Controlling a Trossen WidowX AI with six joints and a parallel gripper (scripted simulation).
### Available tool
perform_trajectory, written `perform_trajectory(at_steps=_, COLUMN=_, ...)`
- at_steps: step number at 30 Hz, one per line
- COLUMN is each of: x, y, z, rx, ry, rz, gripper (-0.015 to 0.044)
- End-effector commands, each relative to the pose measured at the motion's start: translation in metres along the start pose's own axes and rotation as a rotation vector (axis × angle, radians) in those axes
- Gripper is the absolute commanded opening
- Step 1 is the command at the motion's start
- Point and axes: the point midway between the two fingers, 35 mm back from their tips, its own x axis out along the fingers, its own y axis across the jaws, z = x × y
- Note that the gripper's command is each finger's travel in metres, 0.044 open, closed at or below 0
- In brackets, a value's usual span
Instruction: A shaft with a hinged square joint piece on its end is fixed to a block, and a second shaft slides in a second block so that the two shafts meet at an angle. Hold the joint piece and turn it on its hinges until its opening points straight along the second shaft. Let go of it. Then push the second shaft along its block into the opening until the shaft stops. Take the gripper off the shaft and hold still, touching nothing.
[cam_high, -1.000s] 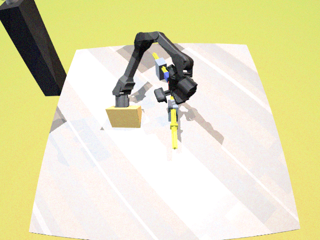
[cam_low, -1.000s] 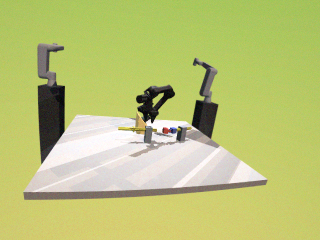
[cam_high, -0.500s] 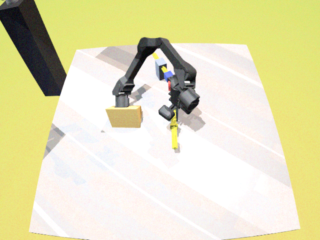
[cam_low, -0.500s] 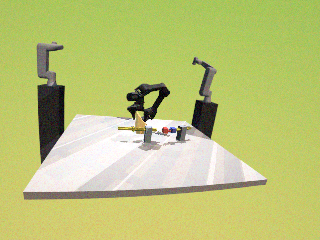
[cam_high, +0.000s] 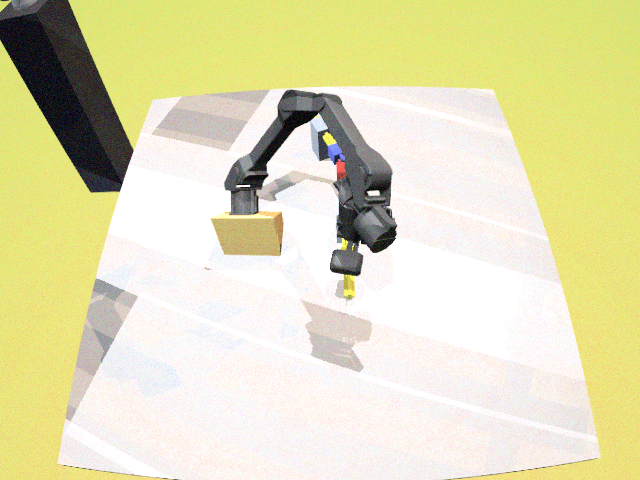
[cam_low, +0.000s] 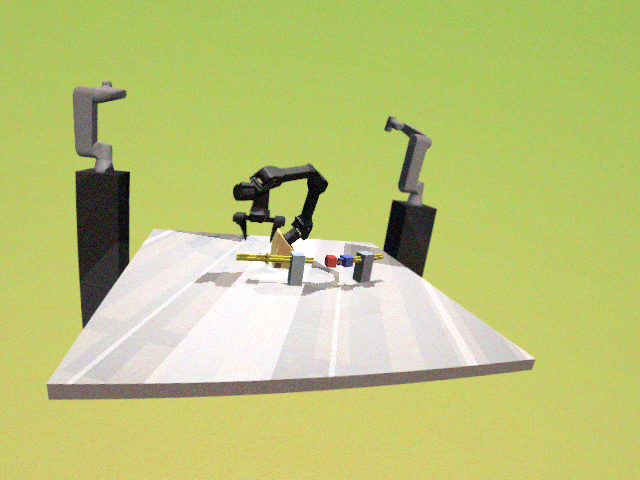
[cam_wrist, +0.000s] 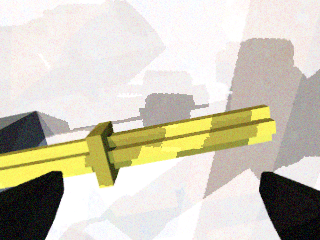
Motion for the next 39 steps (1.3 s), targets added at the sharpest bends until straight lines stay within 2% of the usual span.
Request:
perform_trajectory(at_steps=1, x=0.0, y=-0.025, z=0.001, rx=-0.162, ry=0.0, rz=-0.024, gripper=0.044)
perform_trajectory(at_steps=13, x=0.002, y=-0.033, z=0.0, rx=-0.189, ry=0.002, rz=-0.029, gripper=0.044)
perform_trajectory(at_steps=39, x=0.041, y=-0.035, z=0.003, rx=0.711, ry=0.004, rz=-0.035, gripper=0.044)
